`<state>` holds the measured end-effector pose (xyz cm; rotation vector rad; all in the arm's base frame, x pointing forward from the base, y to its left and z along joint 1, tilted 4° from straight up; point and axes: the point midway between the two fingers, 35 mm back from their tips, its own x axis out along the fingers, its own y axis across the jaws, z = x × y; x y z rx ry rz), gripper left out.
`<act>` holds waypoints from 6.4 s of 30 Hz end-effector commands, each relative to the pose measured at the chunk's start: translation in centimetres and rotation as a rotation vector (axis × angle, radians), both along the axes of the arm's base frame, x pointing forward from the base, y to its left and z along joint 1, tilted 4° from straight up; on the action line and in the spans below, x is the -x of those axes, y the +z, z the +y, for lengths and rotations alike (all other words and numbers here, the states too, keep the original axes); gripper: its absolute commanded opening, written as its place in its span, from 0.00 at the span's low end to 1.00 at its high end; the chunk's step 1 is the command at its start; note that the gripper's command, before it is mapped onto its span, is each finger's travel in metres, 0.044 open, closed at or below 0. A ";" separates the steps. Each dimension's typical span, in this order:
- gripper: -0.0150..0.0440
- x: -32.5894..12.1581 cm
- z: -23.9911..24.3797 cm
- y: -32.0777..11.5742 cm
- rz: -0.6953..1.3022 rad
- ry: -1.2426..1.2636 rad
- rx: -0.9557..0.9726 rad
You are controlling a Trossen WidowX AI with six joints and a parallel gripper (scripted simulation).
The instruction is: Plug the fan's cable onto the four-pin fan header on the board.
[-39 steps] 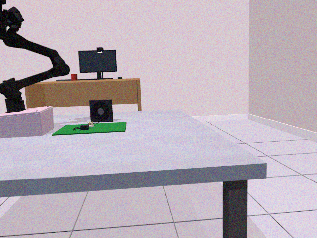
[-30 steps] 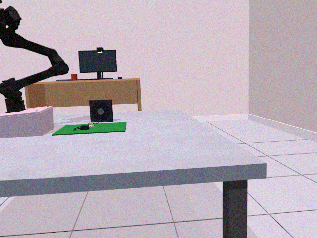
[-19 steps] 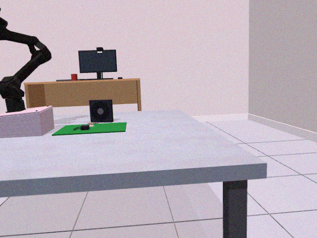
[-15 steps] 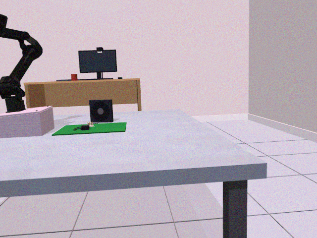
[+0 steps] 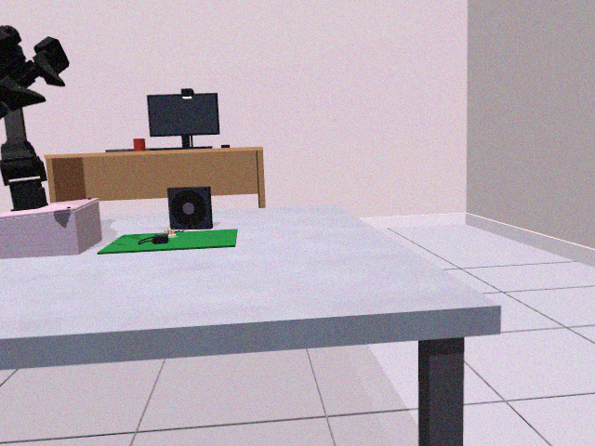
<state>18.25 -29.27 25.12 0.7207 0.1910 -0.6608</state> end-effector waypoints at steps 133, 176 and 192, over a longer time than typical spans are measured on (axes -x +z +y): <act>0.25 -12.6 24.6 -24.8 1.147 0.414 -0.550; 0.25 -12.0 25.6 -24.7 1.309 1.643 0.487; 0.25 -11.8 25.8 -25.4 1.251 1.801 0.576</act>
